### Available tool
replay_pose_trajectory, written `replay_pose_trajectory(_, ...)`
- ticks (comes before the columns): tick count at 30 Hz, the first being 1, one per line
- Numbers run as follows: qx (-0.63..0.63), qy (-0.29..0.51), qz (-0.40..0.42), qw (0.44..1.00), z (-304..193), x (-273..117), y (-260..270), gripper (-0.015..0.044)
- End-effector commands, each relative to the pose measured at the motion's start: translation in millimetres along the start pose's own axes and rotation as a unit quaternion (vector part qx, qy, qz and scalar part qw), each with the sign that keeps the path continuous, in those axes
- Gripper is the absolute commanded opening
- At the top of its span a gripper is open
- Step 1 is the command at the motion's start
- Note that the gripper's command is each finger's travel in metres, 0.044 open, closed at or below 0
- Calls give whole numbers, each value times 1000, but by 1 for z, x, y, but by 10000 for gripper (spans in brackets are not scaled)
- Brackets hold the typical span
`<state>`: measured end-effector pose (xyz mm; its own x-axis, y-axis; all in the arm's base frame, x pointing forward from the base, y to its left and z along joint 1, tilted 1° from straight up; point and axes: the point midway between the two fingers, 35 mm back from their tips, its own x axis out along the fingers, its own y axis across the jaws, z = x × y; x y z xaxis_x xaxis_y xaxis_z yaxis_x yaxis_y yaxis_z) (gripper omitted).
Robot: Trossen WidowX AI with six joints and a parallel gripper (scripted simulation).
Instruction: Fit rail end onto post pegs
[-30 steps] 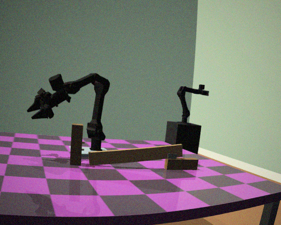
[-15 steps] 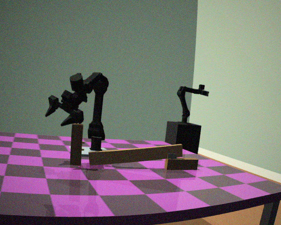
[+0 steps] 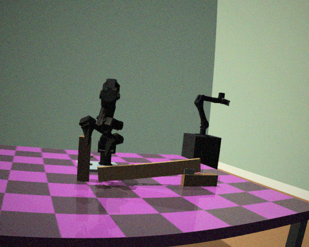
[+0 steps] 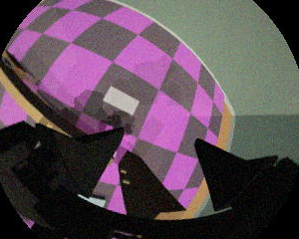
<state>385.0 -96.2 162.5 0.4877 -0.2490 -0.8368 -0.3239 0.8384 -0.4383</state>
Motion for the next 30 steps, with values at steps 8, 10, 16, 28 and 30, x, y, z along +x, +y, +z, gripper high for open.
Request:
replay_pose_trajectory(8, -468, 35, 275, 839, -8, -27, 139, 440)
replay_pose_trajectory(10, -474, 35, 280, 834, -6, -26, 140, 440)
replay_pose_trajectory(16, -474, 35, 280, 834, -6, -26, 140, 440)
replay_pose_trajectory(28, -474, 35, 280, 834, -9, -14, 145, 440)
replay_pose_trajectory(30, -474, 35, 280, 834, -10, -11, 146, 440)
